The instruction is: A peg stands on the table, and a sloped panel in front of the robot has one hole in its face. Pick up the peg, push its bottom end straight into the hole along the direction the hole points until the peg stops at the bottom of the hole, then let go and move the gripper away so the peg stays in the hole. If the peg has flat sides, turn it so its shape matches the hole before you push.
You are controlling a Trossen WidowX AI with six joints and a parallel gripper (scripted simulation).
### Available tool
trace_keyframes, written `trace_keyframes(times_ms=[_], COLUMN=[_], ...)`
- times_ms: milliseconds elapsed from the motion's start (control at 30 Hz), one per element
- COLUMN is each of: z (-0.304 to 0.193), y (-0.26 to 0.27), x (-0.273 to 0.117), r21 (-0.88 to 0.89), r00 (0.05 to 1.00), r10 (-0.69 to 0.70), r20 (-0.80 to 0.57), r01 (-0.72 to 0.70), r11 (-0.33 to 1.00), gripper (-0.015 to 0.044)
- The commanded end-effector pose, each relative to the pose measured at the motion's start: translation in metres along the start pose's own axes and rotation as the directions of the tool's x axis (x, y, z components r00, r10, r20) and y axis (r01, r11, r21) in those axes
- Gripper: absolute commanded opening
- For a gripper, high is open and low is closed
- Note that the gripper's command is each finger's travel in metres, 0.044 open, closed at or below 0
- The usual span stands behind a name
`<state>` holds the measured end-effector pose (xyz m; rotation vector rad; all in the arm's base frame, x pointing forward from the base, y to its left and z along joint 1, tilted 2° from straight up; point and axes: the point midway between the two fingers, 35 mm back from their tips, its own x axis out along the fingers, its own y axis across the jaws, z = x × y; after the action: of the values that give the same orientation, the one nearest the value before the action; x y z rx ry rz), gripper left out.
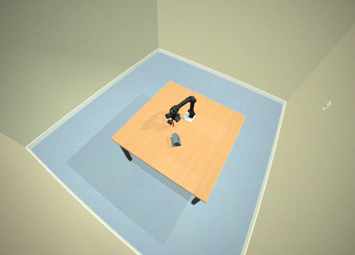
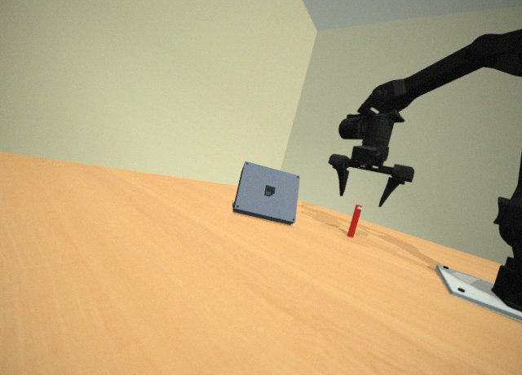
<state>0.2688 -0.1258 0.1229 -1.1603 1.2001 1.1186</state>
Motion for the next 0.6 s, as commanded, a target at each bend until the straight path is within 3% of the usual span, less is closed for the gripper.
trace_keyframes(times_ms=[0,567], z=[0.001,0.001], y=[0.000,0.001], x=[0.008,0.035], r21=[0.004,0.004], r00=[1.000,1.000], r10=[0.002,0.002], r20=[0.007,0.007], r01=[-0.002,-0.002], r11=[1.000,1.000], gripper=[0.0440,0.0440])
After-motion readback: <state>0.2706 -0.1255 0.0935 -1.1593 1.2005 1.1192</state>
